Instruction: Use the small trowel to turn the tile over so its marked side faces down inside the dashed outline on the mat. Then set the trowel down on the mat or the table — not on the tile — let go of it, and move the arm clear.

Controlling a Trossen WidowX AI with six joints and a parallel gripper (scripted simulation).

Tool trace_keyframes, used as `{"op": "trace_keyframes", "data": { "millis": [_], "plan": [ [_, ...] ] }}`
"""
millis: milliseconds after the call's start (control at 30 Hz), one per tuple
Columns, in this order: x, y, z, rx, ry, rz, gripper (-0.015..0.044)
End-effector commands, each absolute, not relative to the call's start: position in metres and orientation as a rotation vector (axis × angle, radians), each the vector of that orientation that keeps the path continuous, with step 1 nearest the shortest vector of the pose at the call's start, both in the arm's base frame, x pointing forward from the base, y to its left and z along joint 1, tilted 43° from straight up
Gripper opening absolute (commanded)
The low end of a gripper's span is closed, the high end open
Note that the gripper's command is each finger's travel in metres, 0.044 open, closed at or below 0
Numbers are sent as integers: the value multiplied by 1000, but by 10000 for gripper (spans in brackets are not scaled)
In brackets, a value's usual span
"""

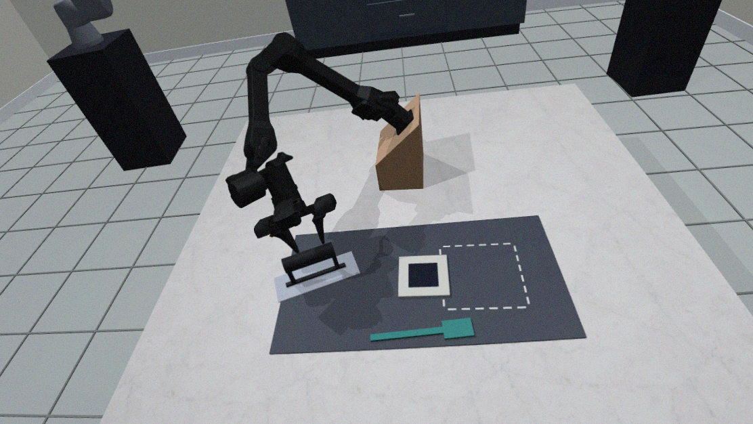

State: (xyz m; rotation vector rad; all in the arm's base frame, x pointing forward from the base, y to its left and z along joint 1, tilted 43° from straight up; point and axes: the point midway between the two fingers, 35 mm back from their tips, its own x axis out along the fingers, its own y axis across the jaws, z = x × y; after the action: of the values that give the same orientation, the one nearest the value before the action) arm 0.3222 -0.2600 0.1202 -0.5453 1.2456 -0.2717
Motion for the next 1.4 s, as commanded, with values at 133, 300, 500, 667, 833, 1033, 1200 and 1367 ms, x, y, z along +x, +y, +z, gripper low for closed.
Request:
{"op": "trace_keyframes", "data": {
  "millis": [133,300,500,667,833,1033,1200,1367],
  "plan": [
    [317,-262,116,-313,1116,-390,300],
    [315,-262,114,-169,1032,-452,300],
    [312,-262,113,7,928,-515,300],
    [309,-262,112,153,840,-557,300],
    [306,-261,112,299,753,-591,300],
    [302,-259,112,474,650,-620,300],
    [299,-257,113,597,578,-632,300],
    [299,-257,113,602,575,-633,300]
  ]
}}
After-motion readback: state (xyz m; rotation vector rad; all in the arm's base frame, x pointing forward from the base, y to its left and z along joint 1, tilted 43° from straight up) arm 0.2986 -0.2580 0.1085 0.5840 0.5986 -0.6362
